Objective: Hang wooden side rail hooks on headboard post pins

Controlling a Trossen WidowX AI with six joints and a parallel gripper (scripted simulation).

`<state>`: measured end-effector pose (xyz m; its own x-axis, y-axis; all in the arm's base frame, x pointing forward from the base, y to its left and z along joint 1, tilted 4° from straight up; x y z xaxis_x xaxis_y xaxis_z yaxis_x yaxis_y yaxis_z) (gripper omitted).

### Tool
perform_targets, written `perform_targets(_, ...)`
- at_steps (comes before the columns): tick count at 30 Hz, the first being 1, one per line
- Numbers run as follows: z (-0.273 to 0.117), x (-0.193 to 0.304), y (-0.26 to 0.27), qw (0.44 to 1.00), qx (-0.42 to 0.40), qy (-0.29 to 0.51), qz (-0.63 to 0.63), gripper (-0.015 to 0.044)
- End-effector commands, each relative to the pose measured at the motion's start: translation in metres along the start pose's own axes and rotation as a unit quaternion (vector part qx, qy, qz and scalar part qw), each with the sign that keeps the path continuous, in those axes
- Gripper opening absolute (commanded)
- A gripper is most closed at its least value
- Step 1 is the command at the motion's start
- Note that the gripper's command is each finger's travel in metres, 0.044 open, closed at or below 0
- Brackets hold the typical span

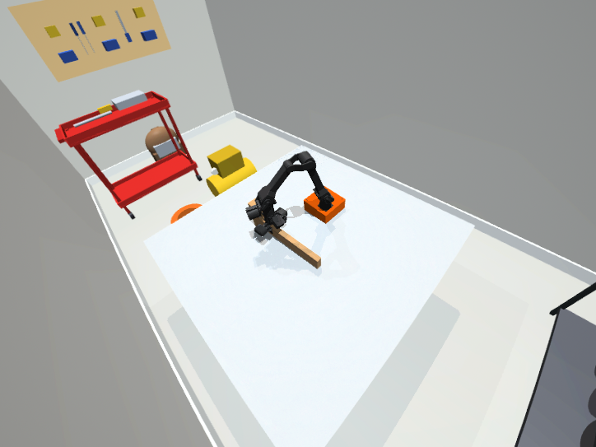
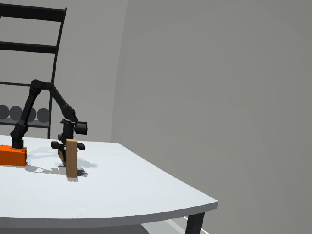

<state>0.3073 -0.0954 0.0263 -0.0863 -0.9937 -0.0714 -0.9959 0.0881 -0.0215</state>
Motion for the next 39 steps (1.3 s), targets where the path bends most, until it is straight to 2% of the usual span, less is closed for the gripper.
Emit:
perform_targets(1, -0.0001, 0.0020, 0.0001, 1.000, 0.002, 0.001, -0.001, 0.0000)
perform_targets(39, 0.0043, 0.0029, 0.0008, 1.000, 0.002, 0.001, -0.001, 0.0000)
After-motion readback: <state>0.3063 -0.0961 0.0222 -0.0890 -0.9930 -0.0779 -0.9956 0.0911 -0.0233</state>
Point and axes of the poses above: the point midway between the two fingers, 35 mm back from their tips, its own z axis out along the fingers, its own y axis across the jaws, x = y × z, the point moved 2 cm from there along -z, back along the fingers, and after that the axes turned 10 degrees about z, right-handed, at the moved point
